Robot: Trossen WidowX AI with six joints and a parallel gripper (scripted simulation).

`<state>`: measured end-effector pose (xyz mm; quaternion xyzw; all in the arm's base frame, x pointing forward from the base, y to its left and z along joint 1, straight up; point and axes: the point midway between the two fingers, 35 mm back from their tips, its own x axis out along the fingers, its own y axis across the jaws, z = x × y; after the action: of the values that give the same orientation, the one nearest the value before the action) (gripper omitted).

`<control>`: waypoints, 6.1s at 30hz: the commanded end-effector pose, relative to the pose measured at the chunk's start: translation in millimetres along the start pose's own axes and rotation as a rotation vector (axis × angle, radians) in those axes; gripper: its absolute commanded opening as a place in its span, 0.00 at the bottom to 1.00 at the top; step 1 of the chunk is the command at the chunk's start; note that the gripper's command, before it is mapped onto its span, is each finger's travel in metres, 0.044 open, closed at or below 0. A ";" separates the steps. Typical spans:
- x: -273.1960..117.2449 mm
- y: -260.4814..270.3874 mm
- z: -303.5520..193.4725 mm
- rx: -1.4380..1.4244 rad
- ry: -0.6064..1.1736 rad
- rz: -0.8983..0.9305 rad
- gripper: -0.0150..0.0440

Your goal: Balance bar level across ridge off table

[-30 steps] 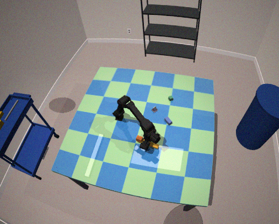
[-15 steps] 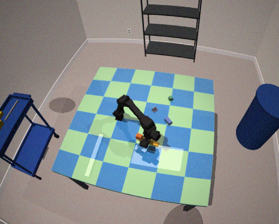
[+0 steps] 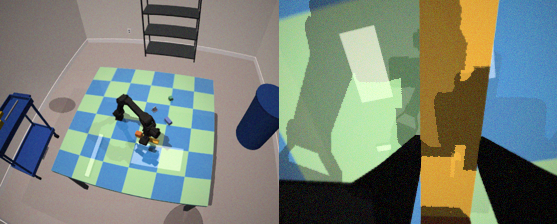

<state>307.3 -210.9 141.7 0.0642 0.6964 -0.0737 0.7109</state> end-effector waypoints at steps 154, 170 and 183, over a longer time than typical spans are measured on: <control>35.0 322.0 -59.5 0.561 0.007 0.024 0.25; 36.3 322.1 -59.5 0.561 0.007 0.024 0.25; 37.5 322.2 -59.5 0.561 0.007 0.024 0.25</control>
<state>312.1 115.6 100.1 0.2653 0.6502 -0.2543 0.6650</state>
